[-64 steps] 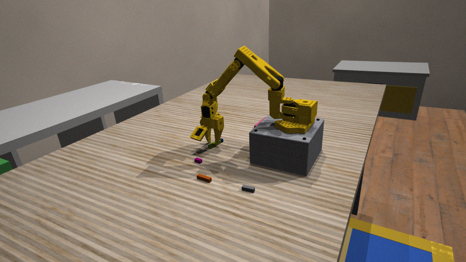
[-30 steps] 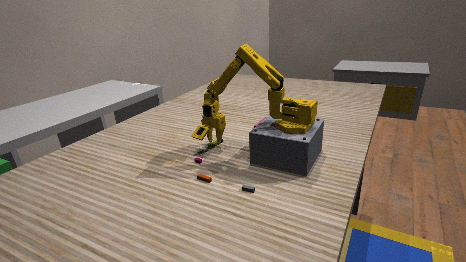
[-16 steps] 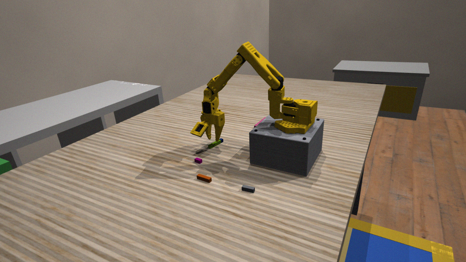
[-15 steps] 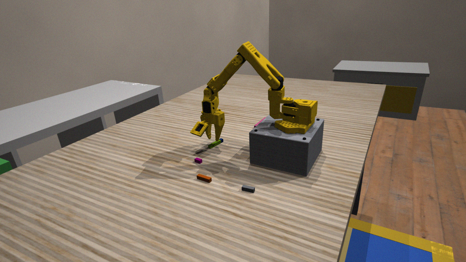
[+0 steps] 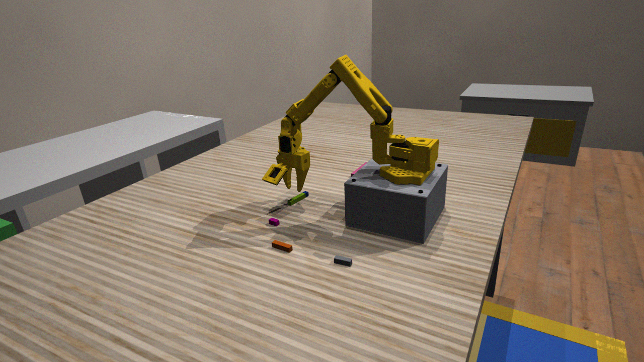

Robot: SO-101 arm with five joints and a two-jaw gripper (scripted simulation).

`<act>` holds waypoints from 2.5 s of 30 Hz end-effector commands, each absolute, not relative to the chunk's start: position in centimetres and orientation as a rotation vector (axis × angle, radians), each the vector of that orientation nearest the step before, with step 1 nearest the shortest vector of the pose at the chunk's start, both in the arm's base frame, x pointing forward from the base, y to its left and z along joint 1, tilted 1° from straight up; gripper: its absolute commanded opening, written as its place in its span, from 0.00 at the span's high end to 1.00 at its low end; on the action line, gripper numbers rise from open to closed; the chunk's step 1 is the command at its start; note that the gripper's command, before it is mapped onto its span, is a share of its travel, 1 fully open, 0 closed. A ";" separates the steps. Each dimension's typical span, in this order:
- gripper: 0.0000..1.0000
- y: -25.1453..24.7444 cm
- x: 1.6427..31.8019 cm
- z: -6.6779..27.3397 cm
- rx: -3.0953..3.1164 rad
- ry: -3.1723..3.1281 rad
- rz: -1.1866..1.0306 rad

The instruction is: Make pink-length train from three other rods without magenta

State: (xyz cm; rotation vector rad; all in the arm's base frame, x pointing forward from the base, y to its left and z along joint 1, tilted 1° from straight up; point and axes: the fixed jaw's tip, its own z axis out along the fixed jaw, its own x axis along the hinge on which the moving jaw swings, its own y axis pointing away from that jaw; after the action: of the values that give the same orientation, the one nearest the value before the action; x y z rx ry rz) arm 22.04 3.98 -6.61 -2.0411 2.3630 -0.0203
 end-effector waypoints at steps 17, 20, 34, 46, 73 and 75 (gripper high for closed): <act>0.83 3.9 21.7 -4.5 -2.046 2.373 -0.008; 0.83 3.9 21.7 -4.0 -2.046 2.373 -0.008; 0.83 3.9 21.7 -3.4 -2.046 2.373 -0.008; 0.83 3.9 21.7 -3.4 -2.046 2.373 -0.008; 0.82 9.3 19.4 -3.5 -2.462 1.934 -0.008; 0.82 10.5 18.6 -3.5 -2.551 1.815 -0.008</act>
State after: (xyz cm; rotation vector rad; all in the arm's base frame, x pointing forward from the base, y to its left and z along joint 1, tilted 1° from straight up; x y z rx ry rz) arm 19.38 8.93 -3.64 -2.4592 1.9641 0.0014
